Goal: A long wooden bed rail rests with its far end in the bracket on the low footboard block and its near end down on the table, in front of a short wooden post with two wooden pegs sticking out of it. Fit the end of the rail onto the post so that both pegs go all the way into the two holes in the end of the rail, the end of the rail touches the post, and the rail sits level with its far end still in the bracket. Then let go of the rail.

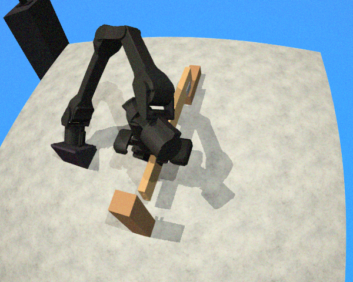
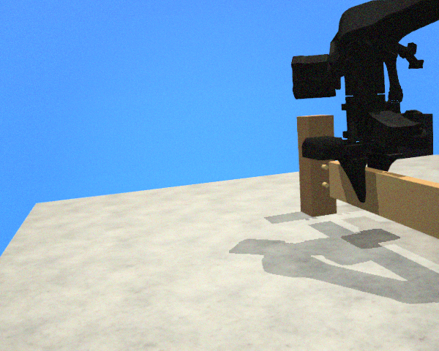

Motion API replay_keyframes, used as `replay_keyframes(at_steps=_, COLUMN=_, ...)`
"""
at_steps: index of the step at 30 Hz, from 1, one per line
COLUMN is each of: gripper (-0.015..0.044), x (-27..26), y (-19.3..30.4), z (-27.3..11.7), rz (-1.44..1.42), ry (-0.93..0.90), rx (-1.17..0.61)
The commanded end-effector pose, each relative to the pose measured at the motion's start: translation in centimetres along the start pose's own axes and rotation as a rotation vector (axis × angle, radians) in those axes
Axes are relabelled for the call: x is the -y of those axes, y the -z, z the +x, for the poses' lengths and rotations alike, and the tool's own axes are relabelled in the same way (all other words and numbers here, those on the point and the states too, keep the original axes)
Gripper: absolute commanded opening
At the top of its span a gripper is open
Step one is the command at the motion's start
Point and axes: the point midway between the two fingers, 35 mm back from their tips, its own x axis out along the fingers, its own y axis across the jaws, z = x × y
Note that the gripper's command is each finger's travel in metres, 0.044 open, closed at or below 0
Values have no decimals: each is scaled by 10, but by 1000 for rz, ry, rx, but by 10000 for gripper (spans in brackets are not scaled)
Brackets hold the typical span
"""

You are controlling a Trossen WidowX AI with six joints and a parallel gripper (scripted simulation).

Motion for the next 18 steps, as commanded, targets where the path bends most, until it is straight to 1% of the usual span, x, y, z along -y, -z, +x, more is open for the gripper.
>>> replay_keyframes(at_steps=1, gripper=0, x=1, y=0, z=-3, rz=-2, ry=5, rx=-2)
replay_keyframes(at_steps=18, gripper=0, x=1, y=0, z=0, rz=-2, ry=5, rx=-2)
